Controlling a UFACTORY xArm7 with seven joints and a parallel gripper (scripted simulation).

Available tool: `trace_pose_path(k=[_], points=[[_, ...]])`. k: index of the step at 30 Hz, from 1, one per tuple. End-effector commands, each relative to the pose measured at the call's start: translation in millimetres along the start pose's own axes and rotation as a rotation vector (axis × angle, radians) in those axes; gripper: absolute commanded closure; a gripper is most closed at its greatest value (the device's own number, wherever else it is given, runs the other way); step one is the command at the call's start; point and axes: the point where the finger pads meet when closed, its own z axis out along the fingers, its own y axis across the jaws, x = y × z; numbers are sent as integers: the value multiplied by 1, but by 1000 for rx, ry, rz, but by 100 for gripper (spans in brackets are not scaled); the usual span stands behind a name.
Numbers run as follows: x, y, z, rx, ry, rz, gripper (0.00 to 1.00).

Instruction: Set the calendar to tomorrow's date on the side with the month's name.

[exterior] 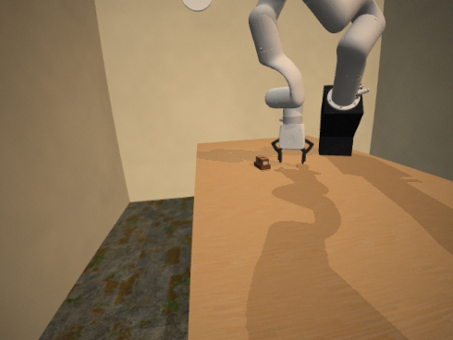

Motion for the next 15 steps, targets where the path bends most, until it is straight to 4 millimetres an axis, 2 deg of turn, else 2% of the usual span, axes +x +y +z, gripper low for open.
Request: trace_pose_path(k=[1,11,15], points=[[1,-1,0,1,1,1,0],[1,-1,-11,1,1,1,0],[1,0,-25,1,1,1,0]])
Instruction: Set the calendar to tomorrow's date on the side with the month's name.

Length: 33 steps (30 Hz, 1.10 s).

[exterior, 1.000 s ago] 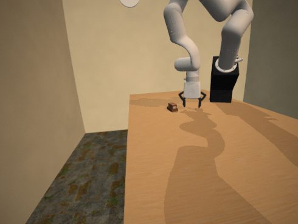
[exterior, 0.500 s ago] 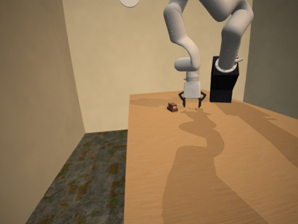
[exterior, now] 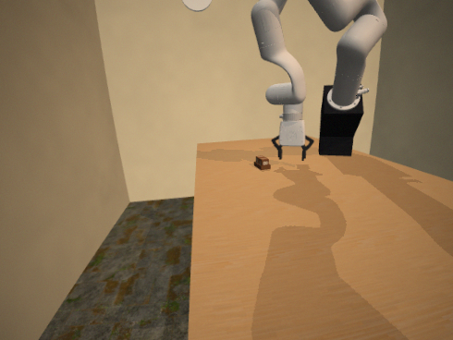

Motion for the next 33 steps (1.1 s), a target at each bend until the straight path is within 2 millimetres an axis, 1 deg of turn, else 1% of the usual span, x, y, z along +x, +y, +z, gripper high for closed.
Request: trace_pose_path(k=[1,6,13,19,24,28,30,33], points=[[0,-1,-16,0,0,1,0],[0,-1,-26,0,0,1,0],[0,-2,-27,0,1,1,0],[-9,-23,-29,0,1,1,0],[-11,-27,-29,0,1,1,0],[-16,-41,-31,0,1,1,0],[-16,-41,-31,0,1,1,0],[-20,-50,-31,0,1,1,0]])
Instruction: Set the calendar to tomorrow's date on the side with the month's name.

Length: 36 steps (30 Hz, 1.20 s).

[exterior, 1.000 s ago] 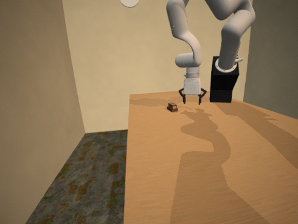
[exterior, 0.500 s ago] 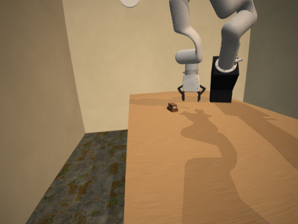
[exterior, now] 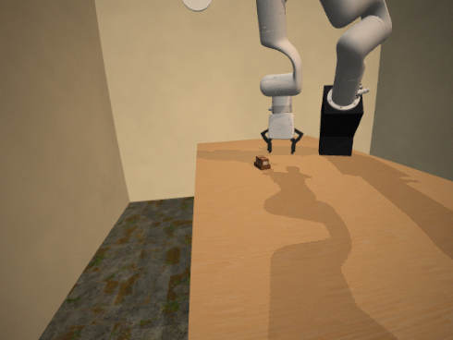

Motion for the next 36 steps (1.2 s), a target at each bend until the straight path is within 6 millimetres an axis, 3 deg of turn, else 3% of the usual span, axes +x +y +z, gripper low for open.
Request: trace_pose_path(k=[1,5,11,18,24,31,36], points=[[-3,-10,-1,-4,0,2,0],[-5,-13,-2,-4,0,2,0],[-13,-34,-3,-4,0,2,0],[-15,-38,-4,-4,0,2,0],[-23,-59,-6,-4,0,2,0],[-25,-63,-6,-4,0,2,0],[-33,-82,-8,-4,0,2,0]])
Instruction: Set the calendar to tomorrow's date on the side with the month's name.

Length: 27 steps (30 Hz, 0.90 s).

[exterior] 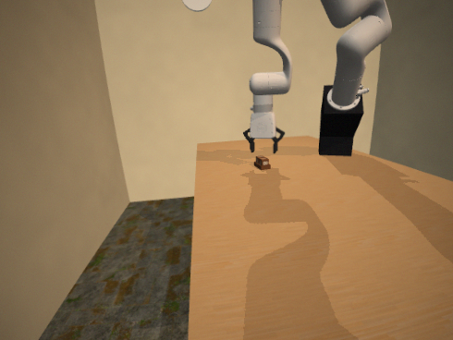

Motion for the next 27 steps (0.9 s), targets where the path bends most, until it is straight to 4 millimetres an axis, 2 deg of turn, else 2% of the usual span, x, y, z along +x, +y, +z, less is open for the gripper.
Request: trace_pose_path(k=[1,5,10,15,27], points=[[-6,-17,-2,1,1,0,0],[-7,-19,-2,1,1,0,0],[-14,-36,-4,1,1,0,0],[-17,-43,-4,1,1,0,0],[-17,-43,-5,1,1,0,0]])
